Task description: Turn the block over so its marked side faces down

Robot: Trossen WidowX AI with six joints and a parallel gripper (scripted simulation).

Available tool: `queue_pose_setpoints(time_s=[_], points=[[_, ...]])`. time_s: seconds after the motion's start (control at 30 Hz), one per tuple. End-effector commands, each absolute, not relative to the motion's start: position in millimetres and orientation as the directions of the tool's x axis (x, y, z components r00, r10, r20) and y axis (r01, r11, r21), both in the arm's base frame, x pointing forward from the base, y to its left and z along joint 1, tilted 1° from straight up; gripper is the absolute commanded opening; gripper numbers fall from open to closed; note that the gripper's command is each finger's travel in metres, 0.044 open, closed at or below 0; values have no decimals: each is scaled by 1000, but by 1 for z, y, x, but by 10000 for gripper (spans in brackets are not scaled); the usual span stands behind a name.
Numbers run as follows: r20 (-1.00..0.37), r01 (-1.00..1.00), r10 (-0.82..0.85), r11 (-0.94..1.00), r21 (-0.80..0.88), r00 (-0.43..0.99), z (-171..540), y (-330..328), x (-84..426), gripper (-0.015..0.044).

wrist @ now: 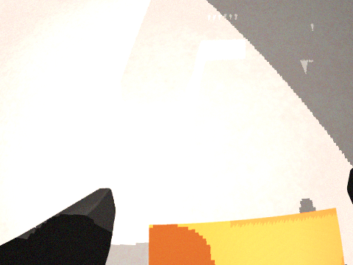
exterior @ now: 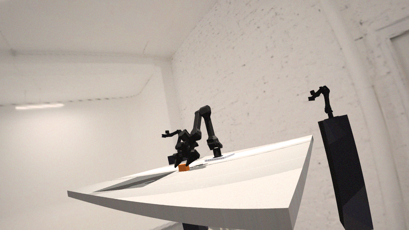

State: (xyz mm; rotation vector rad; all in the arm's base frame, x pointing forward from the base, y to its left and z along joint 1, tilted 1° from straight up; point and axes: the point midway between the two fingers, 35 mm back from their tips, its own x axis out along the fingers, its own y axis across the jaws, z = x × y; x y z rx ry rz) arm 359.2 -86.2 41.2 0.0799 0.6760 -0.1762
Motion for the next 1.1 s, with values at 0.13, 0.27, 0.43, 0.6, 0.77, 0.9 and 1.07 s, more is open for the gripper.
queue_pose_setpoints(time_s=[0.13,0.27,0.43,0.6,0.77,0.9,1.07], points=[[-839,188,-98,982,5,535,105,-79,322,440],[-839,188,-98,982,5,535,105,-79,322,440],[-839,188,-98,982,5,535,105,-79,322,440],[-851,188,-95,982,5,517,106,-79,324,440],[-922,190,-67,982,7,381,114,-83,338,440],[-964,191,-43,982,7,261,121,-85,347,440],[-995,190,-14,982,6,103,128,-86,354,440]])
